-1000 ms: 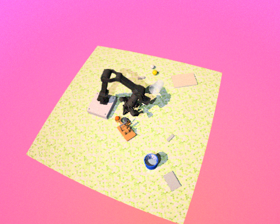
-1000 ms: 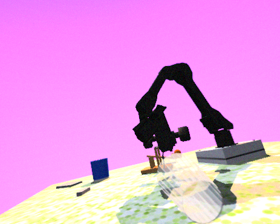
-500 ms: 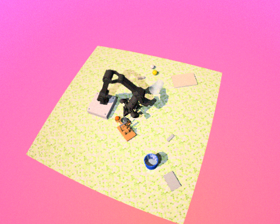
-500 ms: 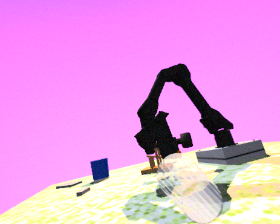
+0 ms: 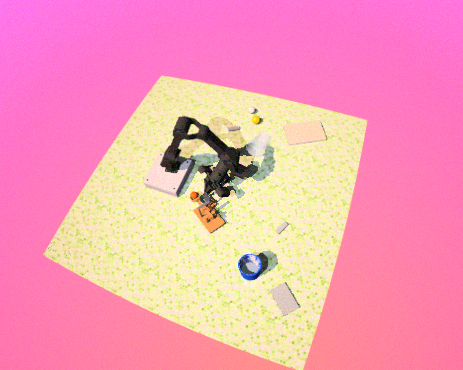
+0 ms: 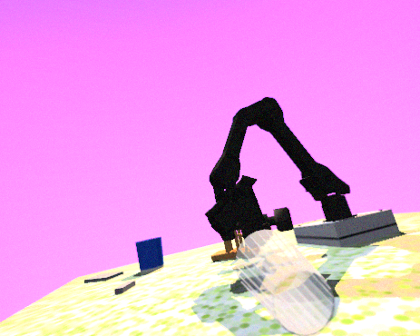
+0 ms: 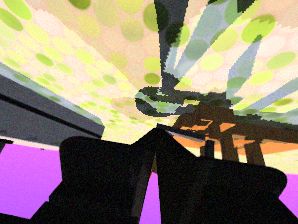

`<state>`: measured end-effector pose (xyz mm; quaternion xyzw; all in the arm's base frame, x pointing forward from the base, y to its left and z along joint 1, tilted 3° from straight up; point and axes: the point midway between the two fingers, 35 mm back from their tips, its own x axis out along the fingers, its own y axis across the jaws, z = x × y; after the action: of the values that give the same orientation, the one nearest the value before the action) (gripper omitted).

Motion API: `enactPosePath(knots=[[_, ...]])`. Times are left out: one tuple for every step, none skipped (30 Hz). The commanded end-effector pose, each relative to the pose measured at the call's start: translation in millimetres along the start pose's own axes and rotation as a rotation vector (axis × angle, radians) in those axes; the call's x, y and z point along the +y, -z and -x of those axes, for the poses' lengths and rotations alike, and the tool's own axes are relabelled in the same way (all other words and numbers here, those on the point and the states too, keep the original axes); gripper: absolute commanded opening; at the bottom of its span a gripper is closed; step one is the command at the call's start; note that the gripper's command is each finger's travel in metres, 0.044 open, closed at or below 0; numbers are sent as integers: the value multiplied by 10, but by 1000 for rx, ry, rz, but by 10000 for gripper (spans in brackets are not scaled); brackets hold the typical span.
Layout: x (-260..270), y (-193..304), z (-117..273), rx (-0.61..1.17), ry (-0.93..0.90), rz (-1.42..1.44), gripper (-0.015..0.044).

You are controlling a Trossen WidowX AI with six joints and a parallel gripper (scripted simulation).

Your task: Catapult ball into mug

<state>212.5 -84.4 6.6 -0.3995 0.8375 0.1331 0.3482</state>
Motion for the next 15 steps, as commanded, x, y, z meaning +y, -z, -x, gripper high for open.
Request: enactPosePath(knots=[[22, -115, -137, 5, 0, 9, 0], [25, -132, -156, 5, 0, 9, 0], [25, -132, -156, 5, 0, 9, 0], [25, -132, -156, 5, 0, 9, 0], [25, -132, -156, 5, 0, 9, 0], [19, -128, -130, 4, 2, 10, 0], [4, -116, -54, 0, 6, 13, 0], [-18, -92, 74, -6, 13, 18, 0], [-39, -52, 242, -13, 21, 24, 0], [-49, -4, 412, -21, 30, 31, 0], [-51, 53, 581, -29, 38, 38, 0], [-42, 119, 749, -36, 46, 45, 0], [-25, 193, 911, -43, 54, 52, 0], [-7, 255, 1033, -48, 60, 57, 0], [7, 295, 1105, -52, 63, 60, 0]])
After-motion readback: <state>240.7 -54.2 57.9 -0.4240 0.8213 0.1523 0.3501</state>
